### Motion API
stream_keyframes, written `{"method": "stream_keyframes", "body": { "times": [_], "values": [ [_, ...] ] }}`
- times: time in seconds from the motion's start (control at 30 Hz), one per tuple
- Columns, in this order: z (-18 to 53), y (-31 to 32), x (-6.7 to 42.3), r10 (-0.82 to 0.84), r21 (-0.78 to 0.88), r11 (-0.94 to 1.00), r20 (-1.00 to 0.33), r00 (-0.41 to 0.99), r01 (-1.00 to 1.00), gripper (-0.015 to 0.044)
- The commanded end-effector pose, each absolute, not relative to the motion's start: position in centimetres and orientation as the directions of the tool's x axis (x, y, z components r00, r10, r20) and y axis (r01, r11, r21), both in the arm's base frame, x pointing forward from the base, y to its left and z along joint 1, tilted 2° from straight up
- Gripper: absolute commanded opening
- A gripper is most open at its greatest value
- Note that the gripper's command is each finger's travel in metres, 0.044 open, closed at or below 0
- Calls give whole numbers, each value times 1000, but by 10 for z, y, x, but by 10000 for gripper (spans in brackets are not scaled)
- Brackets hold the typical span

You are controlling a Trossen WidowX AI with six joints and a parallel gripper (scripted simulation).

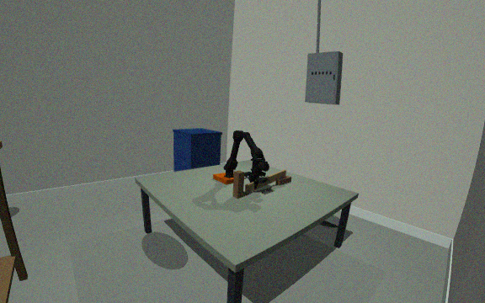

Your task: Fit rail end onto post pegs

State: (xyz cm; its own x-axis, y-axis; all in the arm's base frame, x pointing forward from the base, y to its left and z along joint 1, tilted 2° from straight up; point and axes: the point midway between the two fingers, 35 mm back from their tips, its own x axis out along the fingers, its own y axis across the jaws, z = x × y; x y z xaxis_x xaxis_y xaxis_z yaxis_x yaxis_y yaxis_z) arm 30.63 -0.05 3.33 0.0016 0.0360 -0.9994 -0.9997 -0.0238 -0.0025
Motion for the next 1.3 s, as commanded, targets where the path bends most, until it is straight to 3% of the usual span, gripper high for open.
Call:
{"method": "stream_keyframes", "body": {
  "times": [0.0,1.27],
  "values": [
    [39,0,310,41,-16,-25,-999,15,-1000,0],
    [58,-1,312,40,-16,-25,-999,15,-1000,0]
  ]
}}
